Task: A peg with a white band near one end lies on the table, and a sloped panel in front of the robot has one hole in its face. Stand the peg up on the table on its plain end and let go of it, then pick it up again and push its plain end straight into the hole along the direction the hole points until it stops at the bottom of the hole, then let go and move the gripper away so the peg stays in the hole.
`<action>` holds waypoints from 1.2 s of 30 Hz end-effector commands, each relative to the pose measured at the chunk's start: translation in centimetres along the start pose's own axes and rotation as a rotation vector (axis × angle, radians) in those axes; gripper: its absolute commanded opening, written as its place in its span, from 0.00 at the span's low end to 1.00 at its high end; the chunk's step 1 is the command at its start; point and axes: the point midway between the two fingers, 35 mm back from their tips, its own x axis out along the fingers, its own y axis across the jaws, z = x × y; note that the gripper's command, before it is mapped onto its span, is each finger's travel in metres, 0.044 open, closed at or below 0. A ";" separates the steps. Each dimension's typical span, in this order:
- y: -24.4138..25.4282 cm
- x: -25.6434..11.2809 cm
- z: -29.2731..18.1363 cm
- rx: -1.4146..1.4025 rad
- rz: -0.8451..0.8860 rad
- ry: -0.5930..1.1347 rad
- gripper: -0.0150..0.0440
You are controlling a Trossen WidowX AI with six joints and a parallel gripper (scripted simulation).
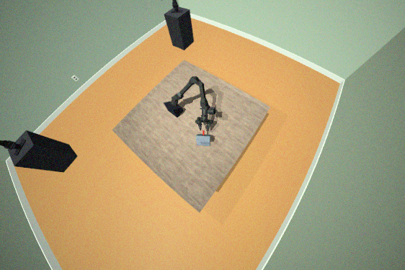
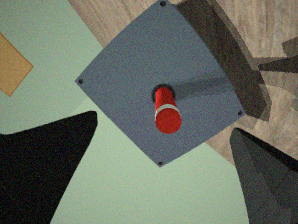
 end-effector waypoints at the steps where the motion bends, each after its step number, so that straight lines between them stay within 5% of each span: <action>1: 0.0 -0.8 -0.2 0.004 0.003 0.005 1.00; 36: -0.2 -5.8 -0.2 -0.002 0.003 -0.001 1.00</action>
